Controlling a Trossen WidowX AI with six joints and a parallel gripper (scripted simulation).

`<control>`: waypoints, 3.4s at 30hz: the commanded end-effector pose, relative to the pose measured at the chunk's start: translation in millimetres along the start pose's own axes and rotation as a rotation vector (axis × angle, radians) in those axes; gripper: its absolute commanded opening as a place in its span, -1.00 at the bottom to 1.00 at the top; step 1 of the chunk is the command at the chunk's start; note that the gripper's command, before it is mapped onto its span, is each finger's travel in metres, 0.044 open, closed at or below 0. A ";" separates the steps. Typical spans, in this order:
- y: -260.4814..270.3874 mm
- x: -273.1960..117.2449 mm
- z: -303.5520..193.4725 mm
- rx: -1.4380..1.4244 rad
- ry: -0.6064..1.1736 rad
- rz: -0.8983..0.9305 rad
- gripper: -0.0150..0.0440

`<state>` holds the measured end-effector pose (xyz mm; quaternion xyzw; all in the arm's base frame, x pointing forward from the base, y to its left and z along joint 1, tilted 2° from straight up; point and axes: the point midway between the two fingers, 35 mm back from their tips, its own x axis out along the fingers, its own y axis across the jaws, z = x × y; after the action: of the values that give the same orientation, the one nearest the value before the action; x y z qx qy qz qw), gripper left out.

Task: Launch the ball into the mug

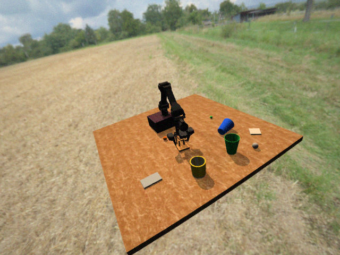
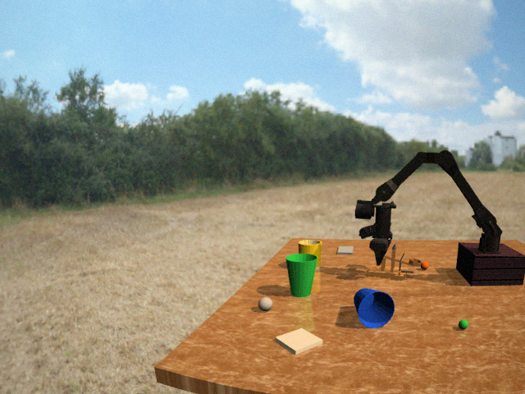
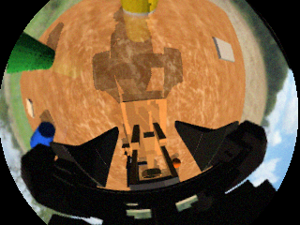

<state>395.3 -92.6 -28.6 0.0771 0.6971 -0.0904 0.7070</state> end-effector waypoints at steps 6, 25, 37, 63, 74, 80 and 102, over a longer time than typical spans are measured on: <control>0.5 13.5 -5.2 -0.006 0.018 0.003 1.00; 0.0 10.5 -2.9 0.000 0.010 0.000 -0.02; 0.1 -39.5 -1.9 0.000 0.010 0.001 -0.49; 1.2 0.0 -3.0 -0.007 0.017 0.003 -0.49; 1.1 8.3 -2.3 -0.002 0.013 0.001 -0.49; 1.1 8.3 -2.3 -0.002 0.013 0.001 -0.22; 0.7 -79.4 0.3 -0.005 0.005 0.001 1.00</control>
<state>399.6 -91.4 64.5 0.0746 0.6853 -0.0897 0.7188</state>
